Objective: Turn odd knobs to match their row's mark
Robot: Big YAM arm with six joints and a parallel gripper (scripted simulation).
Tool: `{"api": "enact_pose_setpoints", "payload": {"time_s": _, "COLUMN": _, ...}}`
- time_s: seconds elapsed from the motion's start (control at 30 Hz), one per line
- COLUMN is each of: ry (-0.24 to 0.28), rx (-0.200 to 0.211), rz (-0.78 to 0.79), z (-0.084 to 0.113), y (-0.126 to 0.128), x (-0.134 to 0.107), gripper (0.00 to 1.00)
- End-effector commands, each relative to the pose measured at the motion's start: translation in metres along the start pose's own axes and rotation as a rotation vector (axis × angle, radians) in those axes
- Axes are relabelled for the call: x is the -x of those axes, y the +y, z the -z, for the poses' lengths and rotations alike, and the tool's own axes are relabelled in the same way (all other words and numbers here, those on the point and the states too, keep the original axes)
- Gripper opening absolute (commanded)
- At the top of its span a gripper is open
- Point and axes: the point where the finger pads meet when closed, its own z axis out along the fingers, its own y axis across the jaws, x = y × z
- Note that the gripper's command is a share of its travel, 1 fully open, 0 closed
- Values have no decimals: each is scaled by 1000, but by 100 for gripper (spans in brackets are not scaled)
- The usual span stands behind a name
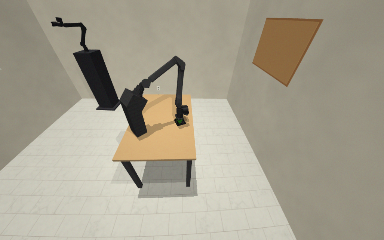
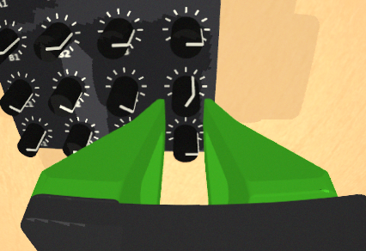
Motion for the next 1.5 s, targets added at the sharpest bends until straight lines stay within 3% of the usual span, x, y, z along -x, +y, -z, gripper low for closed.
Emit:
{"api": "enact_pose_setpoints", "payload": {"time_s": 0.0, "ry": -10, "rx": 2, "rz": 0, "z": -5, "y": 3, "x": 3, "gripper": 18}}
{"api": "enact_pose_setpoints", "payload": {"time_s": 1.0, "ry": -10, "rx": 2, "rz": 0, "z": -5, "y": 3, "x": 3, "gripper": 18}}
{"api": "enact_pose_setpoints", "payload": {"time_s": 1.03, "ry": -10, "rx": 2, "rz": 0, "z": -5, "y": 3, "x": 3, "gripper": 7}}
{"api": "enact_pose_setpoints", "payload": {"time_s": 1.47, "ry": -10, "rx": 4, "rz": 0, "z": -5, "y": 3, "x": 4, "gripper": 7}}
